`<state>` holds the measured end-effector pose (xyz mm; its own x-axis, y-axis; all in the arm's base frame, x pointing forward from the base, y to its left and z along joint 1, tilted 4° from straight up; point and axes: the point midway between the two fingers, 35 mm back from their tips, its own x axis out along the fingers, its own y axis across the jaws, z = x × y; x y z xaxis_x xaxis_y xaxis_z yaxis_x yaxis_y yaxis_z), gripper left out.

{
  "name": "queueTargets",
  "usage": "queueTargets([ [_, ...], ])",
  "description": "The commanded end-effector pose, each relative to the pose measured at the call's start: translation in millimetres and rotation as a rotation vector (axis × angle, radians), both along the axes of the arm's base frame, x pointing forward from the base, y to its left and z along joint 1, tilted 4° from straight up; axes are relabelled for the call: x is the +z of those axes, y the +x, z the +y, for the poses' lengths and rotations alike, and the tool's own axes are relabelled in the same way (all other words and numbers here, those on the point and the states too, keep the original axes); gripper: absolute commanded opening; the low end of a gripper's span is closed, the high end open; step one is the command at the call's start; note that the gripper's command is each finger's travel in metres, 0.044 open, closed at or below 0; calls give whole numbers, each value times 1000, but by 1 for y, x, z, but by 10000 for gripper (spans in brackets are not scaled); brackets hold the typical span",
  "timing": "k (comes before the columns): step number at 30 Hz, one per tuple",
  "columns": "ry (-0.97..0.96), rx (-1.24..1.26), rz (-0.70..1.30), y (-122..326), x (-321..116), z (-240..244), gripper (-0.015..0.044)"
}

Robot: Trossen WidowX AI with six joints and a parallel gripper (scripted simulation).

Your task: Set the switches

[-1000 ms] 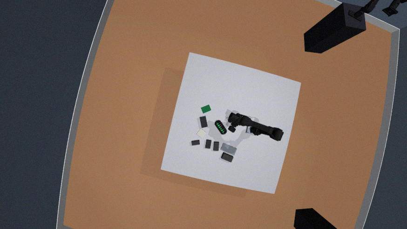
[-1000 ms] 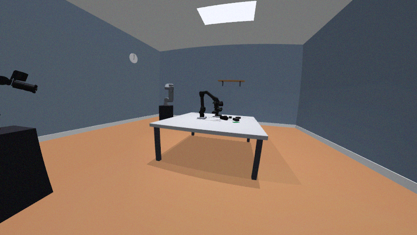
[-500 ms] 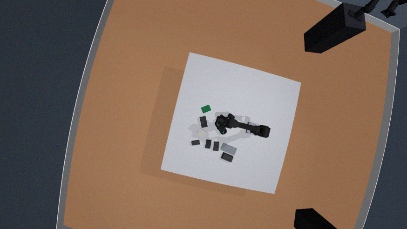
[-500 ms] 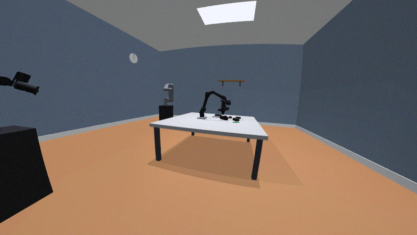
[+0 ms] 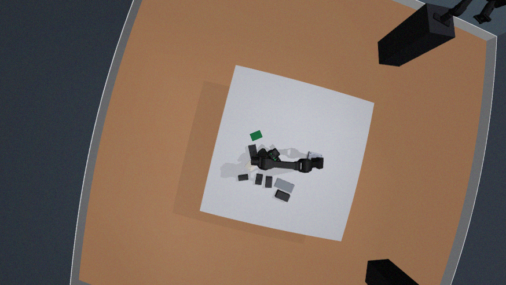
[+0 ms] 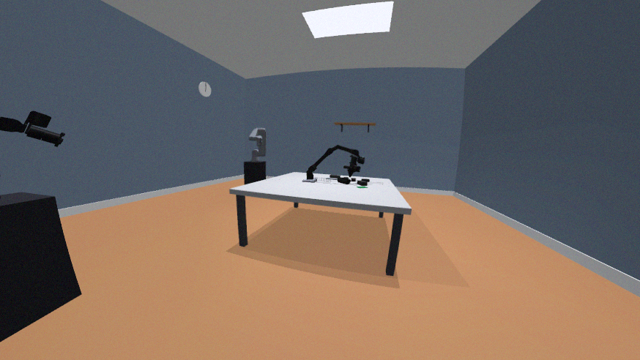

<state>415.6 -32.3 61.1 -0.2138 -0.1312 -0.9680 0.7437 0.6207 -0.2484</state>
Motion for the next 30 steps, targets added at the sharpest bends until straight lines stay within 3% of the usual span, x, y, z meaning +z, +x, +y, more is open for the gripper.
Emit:
queueTargets([
  [1, -56, -28, 24, 12, -8, 11, 0],
  [30, -66, -42, 38, 14, -47, 11, 0],
])
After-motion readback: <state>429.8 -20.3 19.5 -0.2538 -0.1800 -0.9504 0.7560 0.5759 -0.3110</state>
